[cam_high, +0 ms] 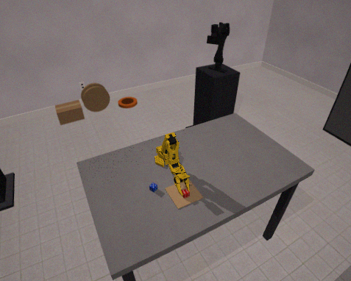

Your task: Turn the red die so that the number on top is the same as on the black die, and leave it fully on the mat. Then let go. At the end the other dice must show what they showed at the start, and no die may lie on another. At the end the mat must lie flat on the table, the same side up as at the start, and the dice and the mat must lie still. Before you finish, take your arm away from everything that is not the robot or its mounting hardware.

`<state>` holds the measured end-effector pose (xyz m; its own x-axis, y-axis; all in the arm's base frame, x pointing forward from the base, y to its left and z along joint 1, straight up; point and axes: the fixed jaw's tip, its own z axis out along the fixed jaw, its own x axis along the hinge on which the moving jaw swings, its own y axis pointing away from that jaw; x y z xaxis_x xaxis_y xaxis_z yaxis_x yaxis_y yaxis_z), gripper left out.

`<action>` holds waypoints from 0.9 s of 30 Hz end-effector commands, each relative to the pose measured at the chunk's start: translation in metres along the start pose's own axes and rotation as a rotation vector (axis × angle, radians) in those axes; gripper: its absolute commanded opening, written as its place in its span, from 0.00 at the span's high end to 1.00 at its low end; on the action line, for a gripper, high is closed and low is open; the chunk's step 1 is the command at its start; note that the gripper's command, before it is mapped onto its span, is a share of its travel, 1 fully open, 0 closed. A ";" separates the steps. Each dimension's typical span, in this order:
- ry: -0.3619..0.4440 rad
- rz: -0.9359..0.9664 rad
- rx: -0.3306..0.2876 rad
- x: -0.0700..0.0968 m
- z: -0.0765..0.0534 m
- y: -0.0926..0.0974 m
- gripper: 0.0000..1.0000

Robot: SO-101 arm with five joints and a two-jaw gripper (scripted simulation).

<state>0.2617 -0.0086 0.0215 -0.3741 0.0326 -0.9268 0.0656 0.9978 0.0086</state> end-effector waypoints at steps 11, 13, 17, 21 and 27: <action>-0.128 0.010 0.004 -0.028 0.005 -0.001 1.00; -0.128 0.010 0.004 -0.028 0.005 -0.001 1.00; -0.128 0.010 0.004 -0.028 0.005 -0.001 0.95; -0.128 0.010 0.004 -0.028 0.005 -0.001 0.86; -0.128 0.010 0.004 -0.028 0.005 -0.001 0.83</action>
<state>0.2622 -0.0086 0.0210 -0.3699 0.0325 -0.9285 0.0655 0.9978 0.0088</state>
